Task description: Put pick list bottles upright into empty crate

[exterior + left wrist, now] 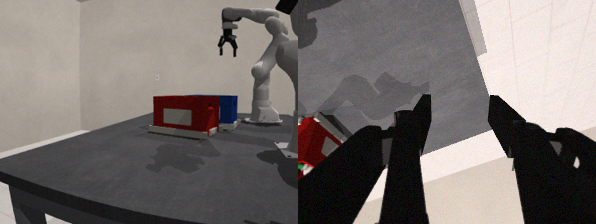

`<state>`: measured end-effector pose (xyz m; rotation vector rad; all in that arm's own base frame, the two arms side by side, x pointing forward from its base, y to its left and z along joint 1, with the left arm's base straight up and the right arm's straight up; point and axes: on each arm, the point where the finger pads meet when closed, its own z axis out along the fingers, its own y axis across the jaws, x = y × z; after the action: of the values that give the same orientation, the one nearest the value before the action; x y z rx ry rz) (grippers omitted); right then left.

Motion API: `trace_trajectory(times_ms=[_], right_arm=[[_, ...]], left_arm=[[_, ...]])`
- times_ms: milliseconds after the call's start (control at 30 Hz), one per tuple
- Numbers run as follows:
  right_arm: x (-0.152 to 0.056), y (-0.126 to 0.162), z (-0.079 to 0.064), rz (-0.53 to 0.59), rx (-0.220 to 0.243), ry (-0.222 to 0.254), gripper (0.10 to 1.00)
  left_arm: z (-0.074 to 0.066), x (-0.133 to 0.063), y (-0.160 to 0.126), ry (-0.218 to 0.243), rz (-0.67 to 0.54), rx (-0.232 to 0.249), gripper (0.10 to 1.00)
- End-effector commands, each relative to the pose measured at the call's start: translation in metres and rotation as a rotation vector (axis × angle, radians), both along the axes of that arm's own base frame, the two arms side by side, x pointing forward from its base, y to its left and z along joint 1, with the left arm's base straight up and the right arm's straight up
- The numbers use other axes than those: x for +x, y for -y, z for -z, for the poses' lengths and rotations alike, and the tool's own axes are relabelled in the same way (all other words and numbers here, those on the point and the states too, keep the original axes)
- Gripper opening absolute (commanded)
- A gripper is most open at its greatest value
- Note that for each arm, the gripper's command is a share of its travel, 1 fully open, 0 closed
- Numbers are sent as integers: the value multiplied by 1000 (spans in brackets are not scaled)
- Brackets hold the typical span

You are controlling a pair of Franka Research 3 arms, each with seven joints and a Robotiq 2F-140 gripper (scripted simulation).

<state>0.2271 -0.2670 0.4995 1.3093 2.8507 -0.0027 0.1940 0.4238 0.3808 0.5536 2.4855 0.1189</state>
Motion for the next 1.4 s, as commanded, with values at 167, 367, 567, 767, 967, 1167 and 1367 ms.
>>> trace_trajectory(times_ms=[167, 367, 567, 767, 967, 1167, 1367], right_arm=[[-1, -1, 0, 5, 2, -4, 1000], [-1, -1, 0, 5, 2, -4, 1000], [-1, -1, 0, 5, 2, -4, 1000], [-1, -1, 0, 5, 2, -4, 1000], [-1, -1, 0, 5, 2, -4, 1000], [-1, -1, 0, 5, 2, -4, 1000], [-1, -1, 0, 5, 2, -4, 1000]], left_arm=[[4, 19, 16, -14, 69, 2, 442], [6, 35, 26, -22, 170, 43, 442], [7, 46, 33, -28, 237, 70, 442], [8, 61, 45, -35, 340, 108, 442], [9, 75, 56, -42, 442, 146, 442], [10, 84, 65, -46, 511, 170, 442], [11, 97, 78, -51, 614, 206, 442]])
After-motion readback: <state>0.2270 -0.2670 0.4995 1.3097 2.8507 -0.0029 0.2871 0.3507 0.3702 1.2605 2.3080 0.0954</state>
